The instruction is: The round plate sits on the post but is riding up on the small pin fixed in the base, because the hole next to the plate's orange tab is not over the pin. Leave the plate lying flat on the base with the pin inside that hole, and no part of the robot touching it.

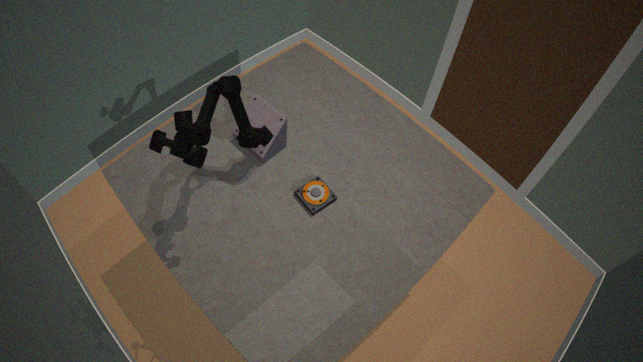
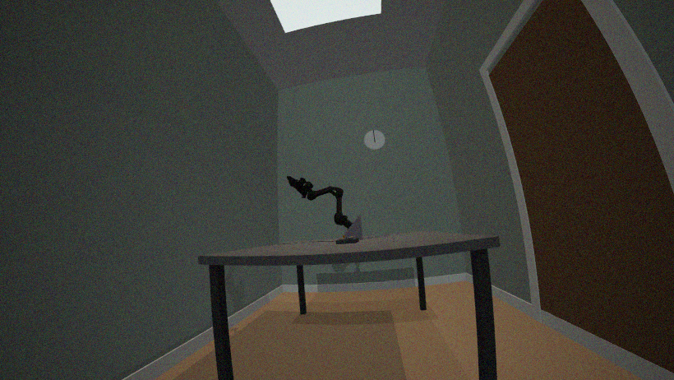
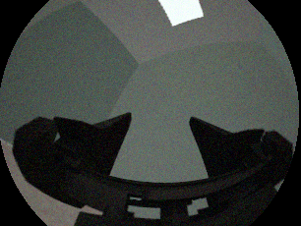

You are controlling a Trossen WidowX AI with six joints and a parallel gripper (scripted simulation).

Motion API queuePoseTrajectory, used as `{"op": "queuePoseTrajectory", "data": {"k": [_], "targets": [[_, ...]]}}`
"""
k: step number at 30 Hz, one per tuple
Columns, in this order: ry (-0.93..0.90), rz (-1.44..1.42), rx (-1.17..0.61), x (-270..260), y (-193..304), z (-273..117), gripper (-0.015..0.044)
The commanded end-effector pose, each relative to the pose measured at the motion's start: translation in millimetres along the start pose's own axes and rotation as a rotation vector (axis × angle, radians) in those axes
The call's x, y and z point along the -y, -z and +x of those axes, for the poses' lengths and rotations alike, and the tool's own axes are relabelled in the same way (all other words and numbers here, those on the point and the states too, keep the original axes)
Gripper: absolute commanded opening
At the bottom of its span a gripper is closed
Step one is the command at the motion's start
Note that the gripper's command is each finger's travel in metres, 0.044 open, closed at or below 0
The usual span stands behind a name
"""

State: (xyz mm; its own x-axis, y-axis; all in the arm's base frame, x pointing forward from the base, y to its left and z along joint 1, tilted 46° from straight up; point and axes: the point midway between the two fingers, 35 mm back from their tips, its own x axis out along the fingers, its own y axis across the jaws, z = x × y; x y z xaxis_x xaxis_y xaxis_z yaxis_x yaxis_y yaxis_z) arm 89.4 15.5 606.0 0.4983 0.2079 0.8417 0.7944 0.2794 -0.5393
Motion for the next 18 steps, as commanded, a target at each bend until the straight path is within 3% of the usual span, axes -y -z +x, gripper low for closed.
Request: {"op": "queuePoseTrajectory", "data": {"k": [1, 4, 10, 15, 18], "targets": [[0.000, 0.022, -0.013, -1.4, 5.2, 0.6, 0.0374], [-0.012, 0.314, -0.208, -34.4, 74.2, 5.0, 0.0295], [-0.050, 0.576, -0.422, -89.3, 132.6, 1.0, 0.0137], [-0.136, 0.848, -0.726, -180.6, 182.3, -20.0, 0.0006], [-0.185, 0.914, -0.843, -218.3, 192.2, -32.4, 0.0000]]}}
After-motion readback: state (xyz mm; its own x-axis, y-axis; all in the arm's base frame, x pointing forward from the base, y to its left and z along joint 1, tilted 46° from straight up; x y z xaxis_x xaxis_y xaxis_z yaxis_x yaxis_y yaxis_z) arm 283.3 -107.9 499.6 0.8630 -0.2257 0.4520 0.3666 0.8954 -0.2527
